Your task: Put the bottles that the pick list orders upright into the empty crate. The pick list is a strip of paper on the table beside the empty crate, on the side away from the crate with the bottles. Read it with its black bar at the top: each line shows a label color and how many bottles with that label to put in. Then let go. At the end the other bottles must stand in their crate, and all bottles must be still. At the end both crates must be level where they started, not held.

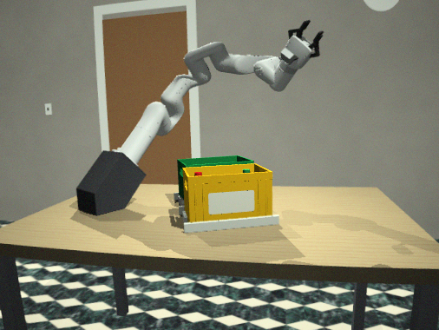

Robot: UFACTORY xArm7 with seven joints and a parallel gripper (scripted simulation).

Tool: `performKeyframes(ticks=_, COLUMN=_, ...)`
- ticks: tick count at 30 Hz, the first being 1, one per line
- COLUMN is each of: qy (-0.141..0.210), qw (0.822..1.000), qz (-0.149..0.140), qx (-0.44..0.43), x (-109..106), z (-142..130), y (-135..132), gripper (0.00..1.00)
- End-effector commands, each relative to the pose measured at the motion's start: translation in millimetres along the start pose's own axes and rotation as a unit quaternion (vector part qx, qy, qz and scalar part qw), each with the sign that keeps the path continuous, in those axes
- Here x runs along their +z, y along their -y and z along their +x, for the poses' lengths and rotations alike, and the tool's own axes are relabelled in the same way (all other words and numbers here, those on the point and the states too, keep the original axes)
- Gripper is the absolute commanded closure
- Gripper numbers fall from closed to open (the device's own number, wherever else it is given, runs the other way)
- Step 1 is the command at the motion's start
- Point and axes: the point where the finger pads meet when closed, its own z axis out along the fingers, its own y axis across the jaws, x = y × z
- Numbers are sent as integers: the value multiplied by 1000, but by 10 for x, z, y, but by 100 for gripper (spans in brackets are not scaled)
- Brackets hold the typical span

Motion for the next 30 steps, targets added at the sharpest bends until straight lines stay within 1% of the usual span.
performKeyframes(ticks=1, qy=-24, qw=999, qz=14, qx=45, x=-1, z=45, y=180, gripper=35)
performKeyframes(ticks=2, qy=-24, qw=999, qz=14, qx=45, x=-1, z=45, y=180, gripper=35)
performKeyframes(ticks=4, qy=-39, qw=996, qz=22, qx=73, x=-9, z=80, y=273, gripper=35)
performKeyframes(ticks=6, qy=-43, qw=995, qz=24, qx=81, x=-11, z=89, y=297, gripper=35)
performKeyframes(ticks=10, qy=-74, qw=987, qz=40, qx=137, x=-43, z=174, y=475, gripper=35)
performKeyframes(ticks=13, qy=-78, qw=986, qz=43, qx=144, x=-46, z=182, y=493, gripper=35)
performKeyframes(ticks=17, qy=-108, qw=972, qz=60, qx=200, x=-95, z=277, y=661, gripper=35)
performKeyframes(ticks=19, qy=-108, qw=972, qz=60, qx=200, x=-95, z=277, y=661, gripper=35)
performKeyframes(ticks=24, qy=-143, qw=951, qz=82, qx=263, x=-167, z=393, y=837, gripper=35)
performKeyframes(ticks=26, qy=-144, qw=950, qz=83, qx=265, x=-167, z=394, y=837, gripper=35)
performKeyframes(ticks=30, qy=-173, qw=927, qz=103, qx=317, x=-250, z=505, y=979, gripper=35)
